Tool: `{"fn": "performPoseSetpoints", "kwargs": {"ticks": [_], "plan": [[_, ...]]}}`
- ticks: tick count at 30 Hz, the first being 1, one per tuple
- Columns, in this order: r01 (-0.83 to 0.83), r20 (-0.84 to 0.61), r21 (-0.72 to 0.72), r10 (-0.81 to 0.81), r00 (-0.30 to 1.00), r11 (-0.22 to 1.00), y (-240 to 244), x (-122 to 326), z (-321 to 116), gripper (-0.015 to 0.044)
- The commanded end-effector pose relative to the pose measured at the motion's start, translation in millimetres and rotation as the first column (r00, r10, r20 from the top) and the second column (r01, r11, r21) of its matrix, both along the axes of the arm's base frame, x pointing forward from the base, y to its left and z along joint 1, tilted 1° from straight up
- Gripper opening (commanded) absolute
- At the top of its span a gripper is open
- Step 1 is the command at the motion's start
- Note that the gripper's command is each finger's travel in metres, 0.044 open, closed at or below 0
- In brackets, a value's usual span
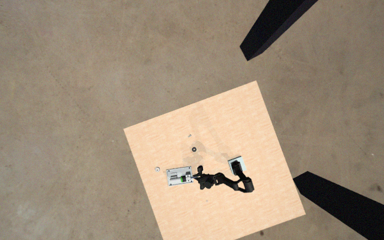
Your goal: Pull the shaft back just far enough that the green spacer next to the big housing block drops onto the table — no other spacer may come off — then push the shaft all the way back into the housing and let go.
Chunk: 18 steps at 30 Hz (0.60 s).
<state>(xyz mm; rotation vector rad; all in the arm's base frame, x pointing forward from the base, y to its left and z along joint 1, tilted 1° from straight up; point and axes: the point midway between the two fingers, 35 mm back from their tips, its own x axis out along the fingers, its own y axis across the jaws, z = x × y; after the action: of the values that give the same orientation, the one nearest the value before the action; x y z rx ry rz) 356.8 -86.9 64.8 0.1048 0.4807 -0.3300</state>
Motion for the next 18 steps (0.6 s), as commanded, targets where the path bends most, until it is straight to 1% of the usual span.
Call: {"fn": "performPoseSetpoints", "kwargs": {"ticks": [1,18], "plan": [[-0.002,0.001,0.003,0.002,1.0,1.0,0.8,-1.4,0.4,0.0],[-0.002,0.001,0.004,0.002,1.0,1.0,1.5,-3.3,0.3,0.0]]}}
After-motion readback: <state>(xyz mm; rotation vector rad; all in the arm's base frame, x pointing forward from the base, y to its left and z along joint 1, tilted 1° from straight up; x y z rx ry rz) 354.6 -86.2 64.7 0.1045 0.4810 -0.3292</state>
